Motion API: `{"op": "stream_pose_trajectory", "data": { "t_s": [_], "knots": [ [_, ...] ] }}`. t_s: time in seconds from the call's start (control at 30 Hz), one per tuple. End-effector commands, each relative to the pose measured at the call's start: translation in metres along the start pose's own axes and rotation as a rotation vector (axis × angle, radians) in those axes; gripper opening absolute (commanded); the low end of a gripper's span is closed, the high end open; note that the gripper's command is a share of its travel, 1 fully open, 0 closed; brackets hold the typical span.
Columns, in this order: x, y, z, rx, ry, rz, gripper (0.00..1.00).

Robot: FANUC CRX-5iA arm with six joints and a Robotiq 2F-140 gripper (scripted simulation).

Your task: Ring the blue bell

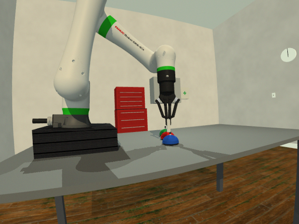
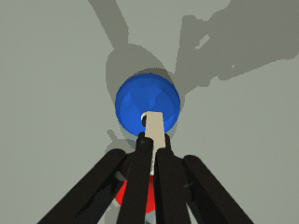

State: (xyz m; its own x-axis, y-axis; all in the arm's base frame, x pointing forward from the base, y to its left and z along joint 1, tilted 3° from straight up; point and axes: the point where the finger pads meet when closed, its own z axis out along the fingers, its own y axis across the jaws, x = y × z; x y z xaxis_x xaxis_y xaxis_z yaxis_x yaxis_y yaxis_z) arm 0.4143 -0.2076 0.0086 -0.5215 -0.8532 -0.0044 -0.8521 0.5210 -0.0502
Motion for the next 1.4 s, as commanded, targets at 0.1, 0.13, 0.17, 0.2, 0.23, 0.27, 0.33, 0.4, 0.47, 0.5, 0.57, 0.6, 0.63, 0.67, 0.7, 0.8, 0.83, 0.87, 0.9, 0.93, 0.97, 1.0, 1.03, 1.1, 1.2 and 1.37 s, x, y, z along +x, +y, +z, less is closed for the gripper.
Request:
{"op": "stream_pose_trajectory", "data": {
  "t_s": [0.1, 0.13, 0.17, 0.2, 0.23, 0.27, 0.33, 0.4, 0.47, 0.5, 0.57, 0.6, 0.63, 0.67, 0.7, 0.8, 0.83, 0.87, 0.9, 0.93, 0.97, 1.0, 1.03, 1.1, 1.2, 1.37],
  "knots": [
    [0.0, -0.0002, -0.0013, 0.0, 0.0, 0.0, 0.0],
    [0.0, -0.0002, -0.0016, 0.0, 0.0, 0.0, 0.0],
    [0.0, -0.0001, -0.0018, 0.0, 0.0, 0.0, 0.0],
    [0.0, -0.0001, -0.0021, 0.0, 0.0, 0.0, 0.0],
    [0.0, -0.0001, -0.0021, 0.0, 0.0, 0.0, 0.0],
    [0.0, -0.0001, -0.0021, 0.0, 0.0, 0.0, 0.0],
    [0.0, -0.0001, -0.0026, 0.0, 0.0, 0.0, 0.0],
    [0.0, -0.0001, -0.0031, 0.0, 0.0, 0.0, 0.0],
    [0.0, -0.0001, -0.0036, 0.0, 0.0, 0.0, 0.0],
    [0.0, -0.0001, -0.0039, 0.0, 0.0, 0.0, 0.0],
    [0.0, -0.0001, -0.0044, 0.0, 0.0, 0.0, 0.0],
    [0.0, -0.0001, -0.0046, 0.0, 0.0, 0.0, 0.0],
    [0.0, -0.0001, -0.0048, 0.0, 0.0, 0.0, 0.0],
    [0.0, -0.0001, -0.005, 0.0, 0.0, 0.0, 0.0],
    [0.0, -0.0001, -0.0052, 0.0, 0.0, 0.0, 0.0],
    [0.0, -0.0001, -0.0056, 0.0, 0.0, 0.0, 0.0],
    [0.0, -0.0001, -0.0056, 0.0, 0.0, 0.0, 0.0],
    [0.0, -0.0001, -0.0057, 0.0, 0.0, 0.0, 0.0],
    [0.0, -0.0001, -0.0059, 0.0, 0.0, 0.0, 0.0],
    [0.0, -0.0001, -0.006, 0.0, 0.0, 0.0, 0.0],
    [0.0, -0.0001, -0.0062, 0.0, 0.0, 0.0, 0.0],
    [0.0, -0.0001, -0.0063, 0.0, 0.0, 0.0, 0.0],
    [0.0, -0.0001, -0.0064, 0.0, 0.0, 0.0, 0.0],
    [0.0, -0.0001, -0.0065, 0.0, 0.0, 0.0, 0.0],
    [0.0, -0.0001, -0.0067, 0.0, 0.0, 0.0, 0.0],
    [0.0, -0.0001, -0.0067, 0.0, 0.0, 0.0, 0.0]
  ]
}}
